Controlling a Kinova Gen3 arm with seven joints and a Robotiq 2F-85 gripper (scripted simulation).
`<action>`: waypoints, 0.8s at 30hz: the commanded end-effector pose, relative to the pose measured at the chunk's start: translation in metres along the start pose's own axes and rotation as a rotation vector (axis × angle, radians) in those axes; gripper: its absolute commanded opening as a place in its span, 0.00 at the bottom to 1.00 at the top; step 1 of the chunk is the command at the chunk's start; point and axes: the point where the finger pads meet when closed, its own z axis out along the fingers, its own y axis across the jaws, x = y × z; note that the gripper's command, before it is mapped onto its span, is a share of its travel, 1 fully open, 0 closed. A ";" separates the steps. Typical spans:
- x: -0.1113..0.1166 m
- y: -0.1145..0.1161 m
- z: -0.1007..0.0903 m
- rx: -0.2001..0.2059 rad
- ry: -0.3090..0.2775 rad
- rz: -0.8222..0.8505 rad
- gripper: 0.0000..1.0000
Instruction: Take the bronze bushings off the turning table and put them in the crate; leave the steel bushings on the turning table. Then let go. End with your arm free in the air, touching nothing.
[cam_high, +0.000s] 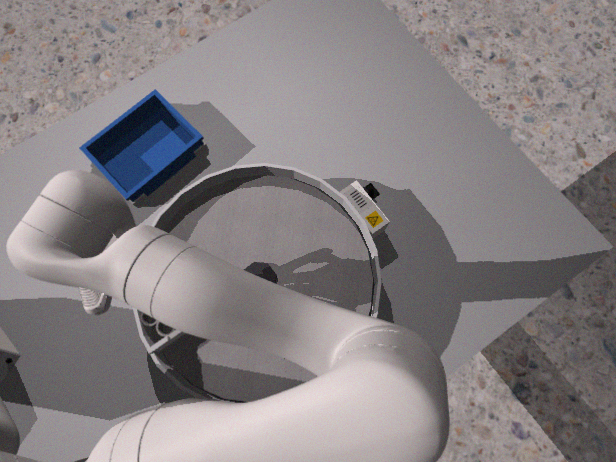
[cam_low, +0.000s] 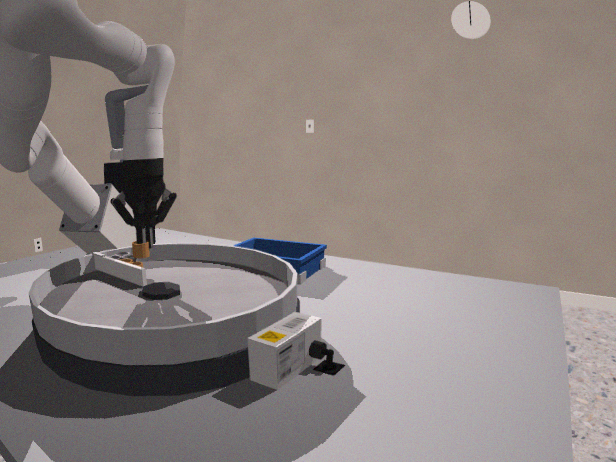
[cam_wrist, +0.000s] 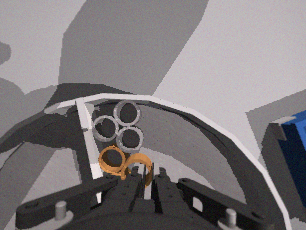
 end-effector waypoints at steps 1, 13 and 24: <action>0.000 0.001 -0.003 -0.002 -0.001 0.000 0.00; 0.000 0.001 -0.008 -0.002 -0.001 0.000 0.00; 0.000 0.001 -0.015 -0.002 -0.001 0.000 0.00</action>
